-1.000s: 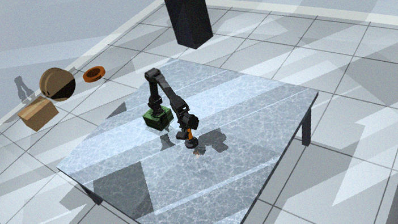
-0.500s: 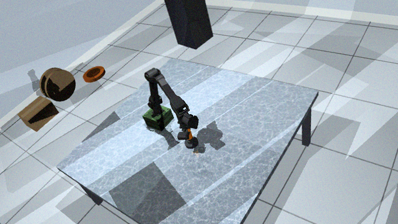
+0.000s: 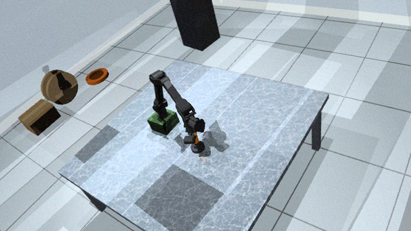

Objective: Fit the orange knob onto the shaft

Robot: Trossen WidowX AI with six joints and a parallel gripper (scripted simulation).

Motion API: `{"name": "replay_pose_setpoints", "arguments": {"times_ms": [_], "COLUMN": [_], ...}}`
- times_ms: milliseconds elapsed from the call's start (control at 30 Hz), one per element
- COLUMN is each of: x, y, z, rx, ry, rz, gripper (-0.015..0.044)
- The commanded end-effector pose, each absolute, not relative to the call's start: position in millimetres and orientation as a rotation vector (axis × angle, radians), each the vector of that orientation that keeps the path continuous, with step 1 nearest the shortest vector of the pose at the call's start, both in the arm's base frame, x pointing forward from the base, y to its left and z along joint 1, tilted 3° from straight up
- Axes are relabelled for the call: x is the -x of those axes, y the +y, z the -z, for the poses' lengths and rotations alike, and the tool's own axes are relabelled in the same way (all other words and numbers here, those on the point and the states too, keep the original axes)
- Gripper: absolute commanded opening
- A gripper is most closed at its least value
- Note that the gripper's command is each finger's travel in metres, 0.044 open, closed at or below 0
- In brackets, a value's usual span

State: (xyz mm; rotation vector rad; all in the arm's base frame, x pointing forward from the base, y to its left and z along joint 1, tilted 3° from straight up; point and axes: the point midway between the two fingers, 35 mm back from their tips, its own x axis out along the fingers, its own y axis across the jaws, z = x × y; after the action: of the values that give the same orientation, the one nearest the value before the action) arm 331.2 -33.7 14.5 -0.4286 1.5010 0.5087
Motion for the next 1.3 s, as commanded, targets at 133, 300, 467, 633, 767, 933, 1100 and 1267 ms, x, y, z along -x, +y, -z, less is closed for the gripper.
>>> {"name": "replay_pose_setpoints", "arguments": {"times_ms": [133,300,467,633,767,933,1100,1267], "x": [-334.3,-333.4,-332.2,-330.8,-330.6,-330.6,-330.2,-330.5], "y": [-35.0,-34.9,-34.5,-33.6,-33.2,-33.0,-33.2,-33.2], "z": [-17.0,-14.0,-12.9,-13.5,-12.4,-12.0,-15.2,-17.2], "rx": [0.585,0.585,0.585,0.585,0.585,0.585,0.585,0.605], "ry": [1.45,1.45,1.45,1.45,1.45,1.45,1.45,1.443], "rz": [-0.661,-0.661,-0.661,-0.661,-0.661,-0.661,-0.661,-0.68], "gripper": [0.0,0.0,0.0,0.0,0.0,0.0,0.0,0.0]}}
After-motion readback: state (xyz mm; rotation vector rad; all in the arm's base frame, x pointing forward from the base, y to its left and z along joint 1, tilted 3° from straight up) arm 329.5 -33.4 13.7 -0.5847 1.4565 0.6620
